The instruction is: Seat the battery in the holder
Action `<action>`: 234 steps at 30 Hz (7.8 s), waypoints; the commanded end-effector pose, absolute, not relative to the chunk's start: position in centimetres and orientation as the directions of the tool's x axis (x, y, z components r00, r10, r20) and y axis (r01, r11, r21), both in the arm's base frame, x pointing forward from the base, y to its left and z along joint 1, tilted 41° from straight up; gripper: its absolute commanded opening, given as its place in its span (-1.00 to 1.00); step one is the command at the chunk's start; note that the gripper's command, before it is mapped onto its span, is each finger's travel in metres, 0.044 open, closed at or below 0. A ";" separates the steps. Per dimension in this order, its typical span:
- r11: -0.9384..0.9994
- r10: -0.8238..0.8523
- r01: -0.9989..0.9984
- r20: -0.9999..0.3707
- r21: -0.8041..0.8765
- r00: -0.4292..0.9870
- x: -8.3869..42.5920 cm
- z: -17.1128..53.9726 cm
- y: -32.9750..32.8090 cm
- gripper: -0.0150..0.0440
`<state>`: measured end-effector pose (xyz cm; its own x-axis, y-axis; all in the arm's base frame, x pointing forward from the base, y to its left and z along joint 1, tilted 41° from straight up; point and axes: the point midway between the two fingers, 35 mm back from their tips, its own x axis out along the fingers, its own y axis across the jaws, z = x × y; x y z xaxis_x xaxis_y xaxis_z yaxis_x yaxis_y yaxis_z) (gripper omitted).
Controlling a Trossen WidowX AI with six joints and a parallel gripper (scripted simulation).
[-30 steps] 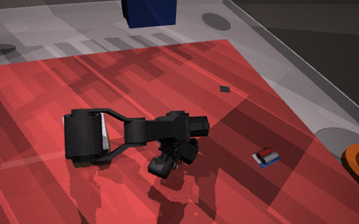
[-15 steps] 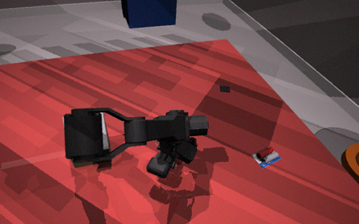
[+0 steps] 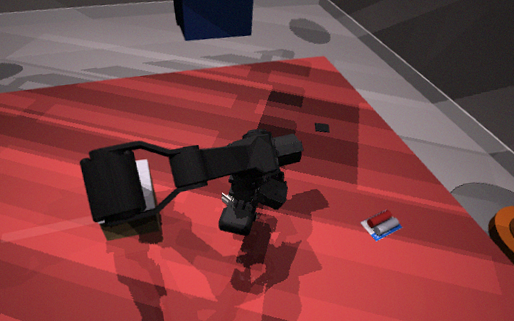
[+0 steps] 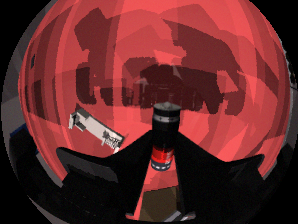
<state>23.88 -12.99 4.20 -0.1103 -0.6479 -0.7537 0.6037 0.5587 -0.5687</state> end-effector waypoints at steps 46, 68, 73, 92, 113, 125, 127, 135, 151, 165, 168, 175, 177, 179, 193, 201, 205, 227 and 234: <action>0.739 -0.548 -0.395 -0.828 -0.545 0.119 28.2 -4.5 -6.1 -0.26; 0.750 -0.477 -0.398 -0.848 -0.529 0.229 27.6 -5.4 -6.9 -0.26; 0.749 -0.460 -0.399 -0.849 -0.528 0.259 27.4 -5.5 -7.0 -0.26; 0.744 -0.413 -0.409 -0.845 -0.529 0.340 26.8 -5.5 -7.6 -0.26; 0.742 -0.417 -0.408 -0.843 -0.532 0.340 25.2 -5.1 -8.1 -0.26; 0.741 -0.423 -0.409 -0.844 -0.532 0.331 24.9 -5.0 -8.2 -0.26; 0.742 -0.424 -0.409 -0.844 -0.532 0.329 24.9 -5.0 -8.2 -0.26; 0.742 -0.425 -0.408 -0.844 -0.531 0.326 24.9 -5.0 -8.2 -0.26; 0.751 -0.434 -0.402 -0.850 -0.524 0.297 25.0 -5.2 -8.2 -0.26; 0.768 -0.454 -0.391 -0.862 -0.507 0.226 25.5 -5.6 -8.2 -0.26; 0.771 -0.458 -0.390 -0.864 -0.503 0.209 25.6 -5.7 -8.2 -0.26; 0.777 -0.470 -0.387 -0.867 -0.496 0.168 25.7 -5.9 -8.3 -0.26; 0.778 -0.473 -0.387 -0.867 -0.495 0.157 25.7 -5.9 -8.3 -0.26; 0.780 -0.476 -0.386 -0.867 -0.493 0.145 25.7 -6.0 -8.3 -0.26; 0.787 -0.500 -0.381 -0.864 -0.485 0.066 25.9 -6.2 -8.3 -0.26; 0.790 -0.513 -0.379 -0.858 -0.482 0.023 26.0 -6.3 -8.4 -0.26; 0.791 -0.519 -0.378 -0.855 -0.481 0.001 26.1 -6.3 -8.4 -0.26; 0.795 -0.549 -0.376 -0.828 -0.476 -0.112 26.4 -6.2 -8.6 -0.26; 0.798 -0.552 -0.374 -0.822 -0.472 -0.140 26.6 -6.2 -8.6 -0.26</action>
<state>26.67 -8.41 -6.22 -0.1147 -0.5409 -0.8332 -0.3728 0.8009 -0.4685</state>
